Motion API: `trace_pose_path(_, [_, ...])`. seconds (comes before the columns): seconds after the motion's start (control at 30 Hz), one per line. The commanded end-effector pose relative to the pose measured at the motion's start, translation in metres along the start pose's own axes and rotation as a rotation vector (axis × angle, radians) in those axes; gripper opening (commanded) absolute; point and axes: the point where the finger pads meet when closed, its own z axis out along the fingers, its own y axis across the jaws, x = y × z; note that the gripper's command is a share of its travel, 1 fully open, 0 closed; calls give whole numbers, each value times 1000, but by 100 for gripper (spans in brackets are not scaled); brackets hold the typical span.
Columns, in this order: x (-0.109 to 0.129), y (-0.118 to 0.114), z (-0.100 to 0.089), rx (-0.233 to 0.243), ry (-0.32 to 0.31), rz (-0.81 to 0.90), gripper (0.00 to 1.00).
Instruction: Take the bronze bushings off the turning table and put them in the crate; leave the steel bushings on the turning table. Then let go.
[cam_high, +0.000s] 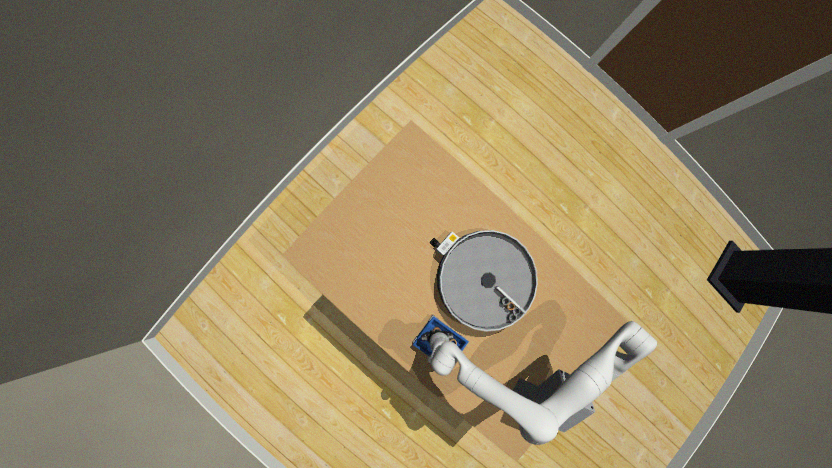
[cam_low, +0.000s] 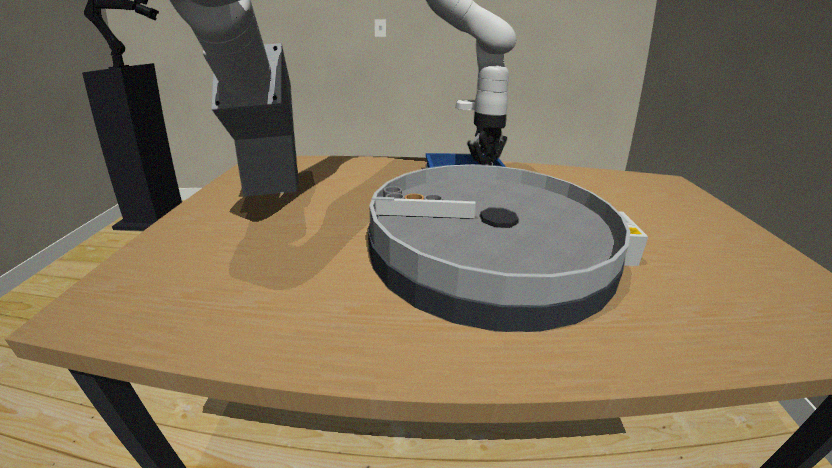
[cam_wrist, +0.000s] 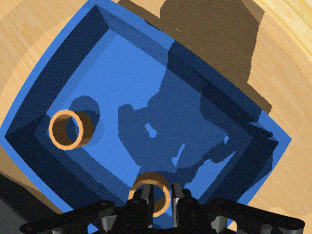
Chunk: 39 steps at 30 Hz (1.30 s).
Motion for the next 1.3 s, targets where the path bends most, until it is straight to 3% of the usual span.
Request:
trace_pose_path(0.0, [0, 1, -1, -2, 0, 0, 16])
trace_pose_path(1.27, [0, 1, -6, -2, 0, 0, 16])
